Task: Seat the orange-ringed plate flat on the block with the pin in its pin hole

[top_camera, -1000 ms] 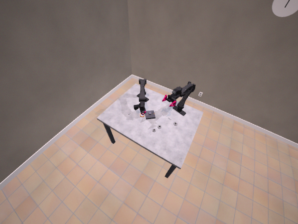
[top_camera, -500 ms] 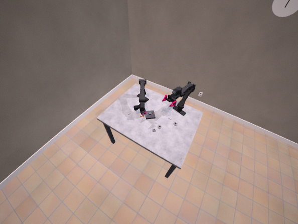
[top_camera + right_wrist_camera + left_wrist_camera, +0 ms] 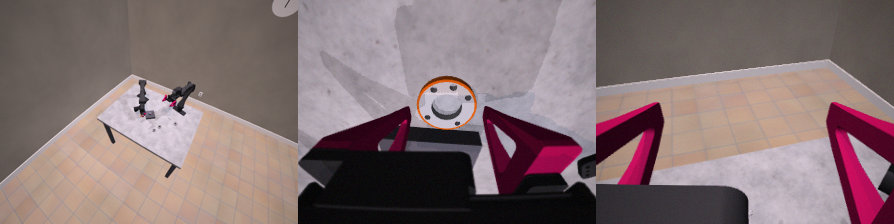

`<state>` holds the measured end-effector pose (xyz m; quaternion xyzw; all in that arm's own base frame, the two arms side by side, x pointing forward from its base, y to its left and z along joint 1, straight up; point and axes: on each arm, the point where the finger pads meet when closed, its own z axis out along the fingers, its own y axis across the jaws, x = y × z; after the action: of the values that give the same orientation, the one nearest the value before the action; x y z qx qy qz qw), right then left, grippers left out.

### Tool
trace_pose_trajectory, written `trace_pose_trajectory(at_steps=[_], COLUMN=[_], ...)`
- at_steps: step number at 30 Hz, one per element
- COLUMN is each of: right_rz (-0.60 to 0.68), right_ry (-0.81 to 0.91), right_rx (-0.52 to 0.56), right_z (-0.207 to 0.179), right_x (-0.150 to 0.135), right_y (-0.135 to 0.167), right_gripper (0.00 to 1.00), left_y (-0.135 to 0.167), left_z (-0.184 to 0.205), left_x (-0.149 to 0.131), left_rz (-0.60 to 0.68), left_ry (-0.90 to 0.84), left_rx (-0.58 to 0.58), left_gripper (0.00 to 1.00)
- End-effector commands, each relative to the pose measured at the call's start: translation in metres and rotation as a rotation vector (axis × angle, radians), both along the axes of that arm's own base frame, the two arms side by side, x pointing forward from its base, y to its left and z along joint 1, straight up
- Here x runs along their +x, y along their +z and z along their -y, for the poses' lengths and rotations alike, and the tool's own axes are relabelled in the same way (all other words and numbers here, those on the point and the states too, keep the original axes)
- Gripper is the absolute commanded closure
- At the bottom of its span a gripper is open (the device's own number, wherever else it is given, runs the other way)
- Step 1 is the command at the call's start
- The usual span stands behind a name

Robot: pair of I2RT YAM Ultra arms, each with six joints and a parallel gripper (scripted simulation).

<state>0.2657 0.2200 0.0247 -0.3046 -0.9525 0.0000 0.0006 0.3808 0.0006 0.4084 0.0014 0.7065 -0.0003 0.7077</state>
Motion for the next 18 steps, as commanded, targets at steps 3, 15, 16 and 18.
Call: trace_pose_trajectory(at_steps=[3, 15, 16, 18], right_rz=[0.048, 0.078, 0.079, 0.078], right_ry=[-0.002, 0.006, 0.006, 0.007], right_rx=[0.019, 0.043, 0.043, 0.042], right_z=[-0.005, -0.014, -0.014, -0.014], right_x=[0.008, 0.016, 0.017, 0.016], right_y=[0.005, 0.007, 0.007, 0.007], right_gripper=[0.20, 1.00, 1.00, 1.00], left_y=[0.001, 0.001, 0.001, 0.001], left_z=[0.001, 0.001, 0.001, 0.001], left_x=[-0.001, -0.001, -0.001, -0.001], left_rz=[-0.002, -0.002, -0.002, -0.002], left_ry=[0.002, 0.002, 0.002, 0.002], left_rx=[-0.006, -0.006, -0.006, -0.006], left_gripper=[0.00, 0.00, 0.00, 0.00])
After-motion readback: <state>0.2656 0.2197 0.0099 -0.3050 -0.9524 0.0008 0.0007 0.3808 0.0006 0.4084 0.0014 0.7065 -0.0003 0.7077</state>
